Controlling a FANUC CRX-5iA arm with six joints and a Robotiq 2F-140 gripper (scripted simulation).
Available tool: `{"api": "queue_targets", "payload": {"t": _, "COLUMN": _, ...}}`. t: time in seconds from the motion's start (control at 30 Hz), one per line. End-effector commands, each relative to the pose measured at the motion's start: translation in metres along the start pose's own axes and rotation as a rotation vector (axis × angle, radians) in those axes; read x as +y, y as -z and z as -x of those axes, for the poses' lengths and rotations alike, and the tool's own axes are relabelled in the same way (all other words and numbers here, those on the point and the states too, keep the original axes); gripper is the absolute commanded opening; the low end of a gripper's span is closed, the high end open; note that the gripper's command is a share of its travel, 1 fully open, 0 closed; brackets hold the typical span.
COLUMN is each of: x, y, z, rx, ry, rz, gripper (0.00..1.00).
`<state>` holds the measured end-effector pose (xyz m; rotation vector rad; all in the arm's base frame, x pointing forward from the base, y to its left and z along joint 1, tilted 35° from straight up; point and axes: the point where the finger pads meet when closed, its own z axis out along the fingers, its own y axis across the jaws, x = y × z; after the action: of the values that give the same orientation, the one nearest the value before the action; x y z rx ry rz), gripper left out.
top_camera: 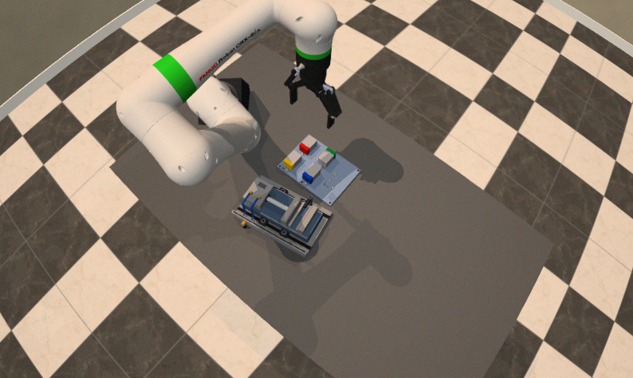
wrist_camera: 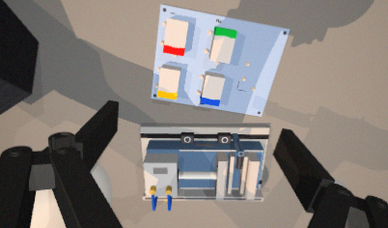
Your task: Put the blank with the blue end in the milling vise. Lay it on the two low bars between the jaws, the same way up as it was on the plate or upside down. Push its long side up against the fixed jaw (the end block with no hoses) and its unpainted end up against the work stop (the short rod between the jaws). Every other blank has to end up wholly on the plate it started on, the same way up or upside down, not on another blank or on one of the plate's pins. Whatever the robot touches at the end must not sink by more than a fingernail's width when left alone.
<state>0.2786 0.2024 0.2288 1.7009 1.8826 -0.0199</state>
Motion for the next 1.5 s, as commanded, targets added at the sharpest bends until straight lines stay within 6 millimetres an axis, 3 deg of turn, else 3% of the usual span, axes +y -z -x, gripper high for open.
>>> {"api": "queue_targets", "payload": {"t": 0.0, "x": 0.0006, "y": 0.0006, "z": -0.0003, "rx": 0.001, "ry": 0.0, "rz": 0.001, "gripper": 1.0}}
{"api": "queue_targets", "payload": {"t": 1.47, "x": 0.0066, "y": 0.0006, "z": 0.0043, "rx": 0.001, "ry": 0.0, "rz": 0.001, "gripper": 1.0}}
